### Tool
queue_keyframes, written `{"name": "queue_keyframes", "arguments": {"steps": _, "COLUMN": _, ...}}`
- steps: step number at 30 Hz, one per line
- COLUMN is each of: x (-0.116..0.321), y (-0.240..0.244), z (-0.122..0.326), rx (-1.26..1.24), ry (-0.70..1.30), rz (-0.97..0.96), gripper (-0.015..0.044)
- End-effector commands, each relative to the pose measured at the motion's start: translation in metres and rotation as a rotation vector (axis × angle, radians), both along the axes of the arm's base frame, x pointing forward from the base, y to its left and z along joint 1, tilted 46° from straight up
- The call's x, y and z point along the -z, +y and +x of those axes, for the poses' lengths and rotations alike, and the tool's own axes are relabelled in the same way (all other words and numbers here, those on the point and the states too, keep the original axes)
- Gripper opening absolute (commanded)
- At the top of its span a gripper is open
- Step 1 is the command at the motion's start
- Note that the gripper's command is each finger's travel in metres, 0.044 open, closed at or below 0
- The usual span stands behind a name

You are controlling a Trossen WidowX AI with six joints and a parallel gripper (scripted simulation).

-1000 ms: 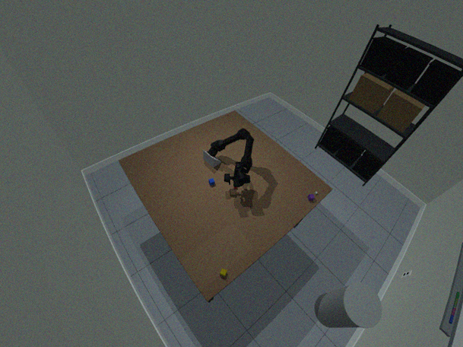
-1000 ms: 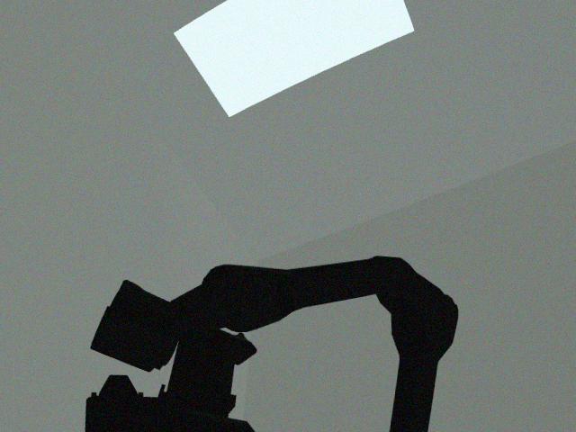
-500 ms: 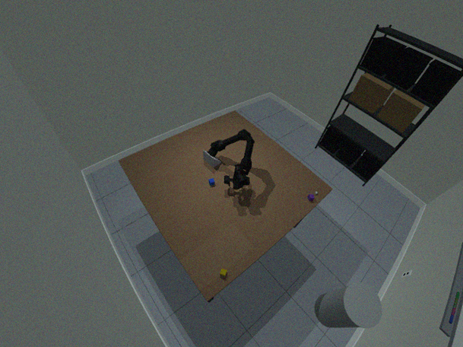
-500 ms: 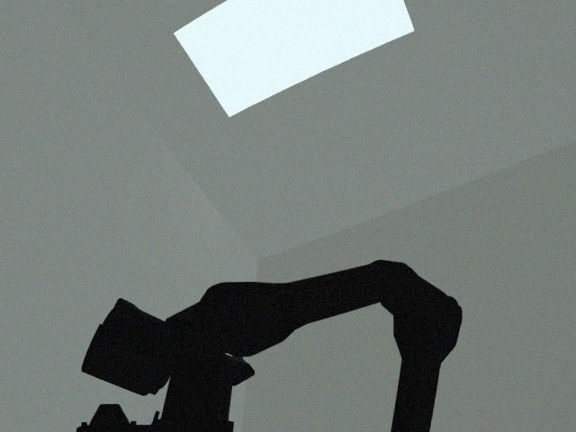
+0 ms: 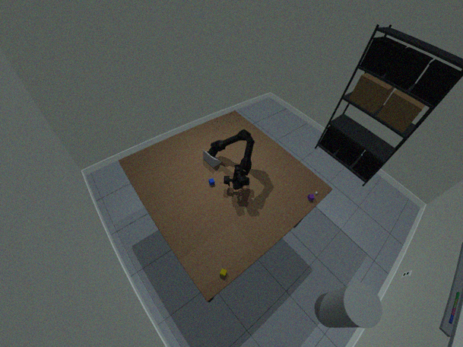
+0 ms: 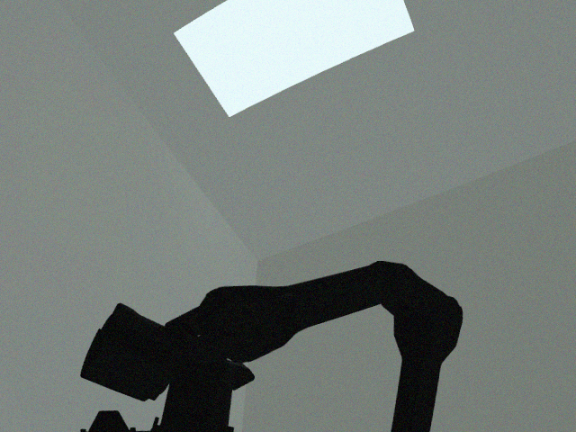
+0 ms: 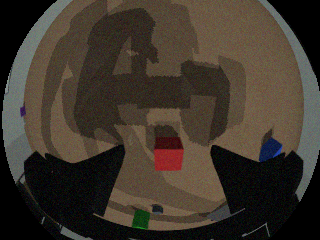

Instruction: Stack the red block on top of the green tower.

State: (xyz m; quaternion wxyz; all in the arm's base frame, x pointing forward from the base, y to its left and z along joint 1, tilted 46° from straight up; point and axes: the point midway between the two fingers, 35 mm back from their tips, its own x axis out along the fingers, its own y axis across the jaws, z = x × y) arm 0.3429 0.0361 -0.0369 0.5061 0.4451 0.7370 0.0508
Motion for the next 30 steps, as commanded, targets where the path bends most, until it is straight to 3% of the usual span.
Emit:
{"name": "queue_keyframes", "arguments": {"steps": 1, "x": 0.000, "y": 0.001, "z": 0.000, "rx": 0.004, "ry": 0.001, "rz": 0.005, "gripper": 0.0440}}
{"name": "queue_keyframes", "arguments": {"steps": 2, "x": 0.000, "y": 0.000, "z": 0.000, "rx": 0.004, "ry": 0.001, "rz": 0.005, "gripper": 0.0440}}
{"name": "queue_keyframes", "arguments": {"steps": 16, "x": 0.000, "y": 0.000, "z": 0.000, "rx": 0.004, "ry": 0.001, "rz": 0.005, "gripper": 0.0072}}
{"name": "queue_keyframes", "arguments": {"steps": 25, "x": -0.001, "y": -0.001, "z": 0.000, "rx": 0.004, "ry": 0.001, "rz": 0.005, "gripper": 0.0000}}
{"name": "queue_keyframes", "arguments": {"steps": 30, "x": -0.014, "y": -0.014, "z": 0.002, "rx": 0.004, "ry": 0.001, "rz": 0.003, "gripper": 0.0000}}
